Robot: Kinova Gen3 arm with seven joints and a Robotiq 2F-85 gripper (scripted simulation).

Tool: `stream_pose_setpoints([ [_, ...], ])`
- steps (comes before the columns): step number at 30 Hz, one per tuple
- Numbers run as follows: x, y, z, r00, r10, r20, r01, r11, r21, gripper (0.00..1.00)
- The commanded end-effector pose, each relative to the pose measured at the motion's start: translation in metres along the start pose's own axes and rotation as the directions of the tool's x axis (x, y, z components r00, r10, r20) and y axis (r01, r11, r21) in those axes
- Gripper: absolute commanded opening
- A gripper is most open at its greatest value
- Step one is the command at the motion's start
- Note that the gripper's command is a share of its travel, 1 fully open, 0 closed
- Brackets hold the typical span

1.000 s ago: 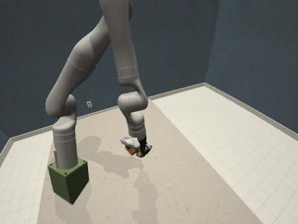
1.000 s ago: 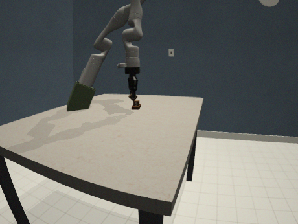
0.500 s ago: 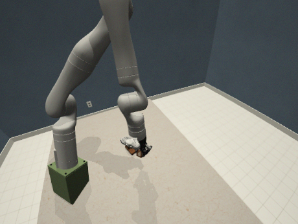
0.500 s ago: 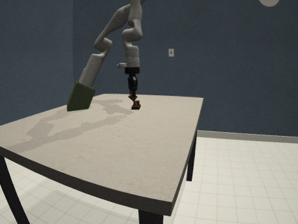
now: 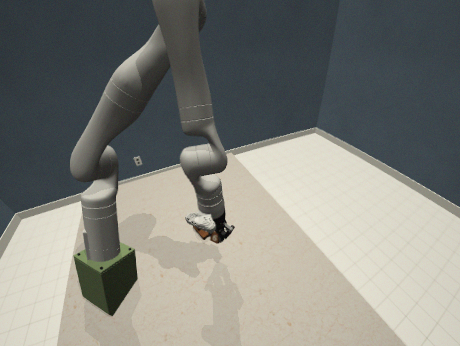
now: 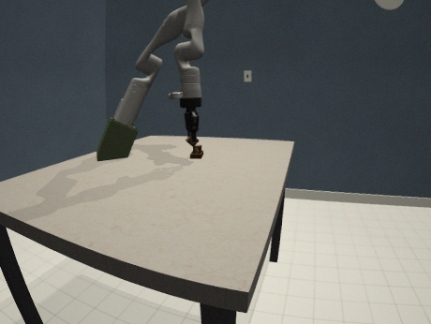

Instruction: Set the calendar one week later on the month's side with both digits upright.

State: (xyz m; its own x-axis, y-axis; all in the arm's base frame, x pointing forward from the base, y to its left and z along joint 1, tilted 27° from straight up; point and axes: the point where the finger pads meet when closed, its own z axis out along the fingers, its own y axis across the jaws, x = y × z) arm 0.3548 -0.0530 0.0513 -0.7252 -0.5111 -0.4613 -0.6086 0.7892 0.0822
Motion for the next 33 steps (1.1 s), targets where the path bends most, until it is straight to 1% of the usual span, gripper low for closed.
stream_pose_setpoints([
  [1, 0.0024, -0.0009, -0.0002, 1.0, 0.008, 0.002, -0.008, 1.0, 0.001, 0.28],
  [16, 0.0047, 0.0012, 0.0032, 0.998, 0.008, 0.058, -0.007, 1.0, -0.012, 0.28],
  [18, 0.0047, 0.0012, 0.0032, 0.998, 0.008, 0.058, -0.007, 1.0, -0.012, 0.28],
  [33, 0.0054, 0.0015, 0.0038, 0.991, 0.009, 0.134, -0.007, 1.0, -0.013, 0.28],
])
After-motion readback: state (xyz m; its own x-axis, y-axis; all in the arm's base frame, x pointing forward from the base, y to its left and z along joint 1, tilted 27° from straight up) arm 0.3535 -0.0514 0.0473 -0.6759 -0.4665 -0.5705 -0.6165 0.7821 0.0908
